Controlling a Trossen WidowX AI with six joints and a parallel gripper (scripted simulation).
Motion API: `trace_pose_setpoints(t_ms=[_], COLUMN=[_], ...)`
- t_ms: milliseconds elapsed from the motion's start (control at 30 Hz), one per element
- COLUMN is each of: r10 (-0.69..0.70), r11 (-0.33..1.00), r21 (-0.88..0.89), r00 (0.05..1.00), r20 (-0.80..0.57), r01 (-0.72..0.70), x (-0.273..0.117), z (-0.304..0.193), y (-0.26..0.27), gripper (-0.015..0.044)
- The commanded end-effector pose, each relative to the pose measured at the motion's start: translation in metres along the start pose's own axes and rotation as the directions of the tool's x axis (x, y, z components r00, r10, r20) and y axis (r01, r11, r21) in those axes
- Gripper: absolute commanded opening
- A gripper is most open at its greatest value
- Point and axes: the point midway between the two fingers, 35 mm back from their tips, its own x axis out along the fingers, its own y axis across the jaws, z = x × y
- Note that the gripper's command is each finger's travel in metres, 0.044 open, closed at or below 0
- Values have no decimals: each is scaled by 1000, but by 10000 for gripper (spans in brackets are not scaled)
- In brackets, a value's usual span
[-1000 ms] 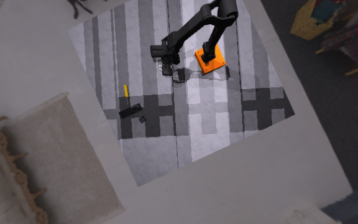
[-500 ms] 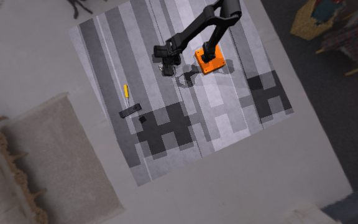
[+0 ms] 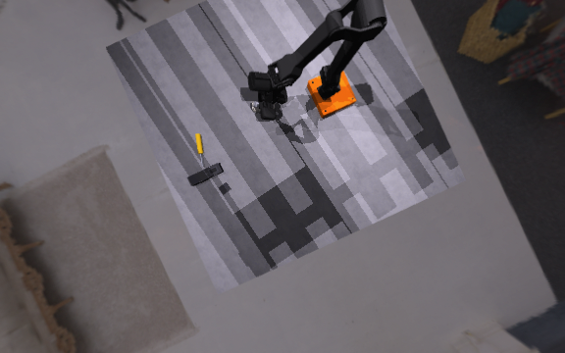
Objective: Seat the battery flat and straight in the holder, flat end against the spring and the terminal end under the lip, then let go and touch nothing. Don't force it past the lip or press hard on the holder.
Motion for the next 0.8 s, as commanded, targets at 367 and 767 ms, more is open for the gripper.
trace_pose_setpoints(t_ms=[367,767], r10=[1,-4], r11=[1000,1000], r21=[3,2], r00=[1000,1000], r20=[-24,-22], r01=[-1,4], x=[-1,-5], z=[9,20], y=[1,1], gripper=[80,80])
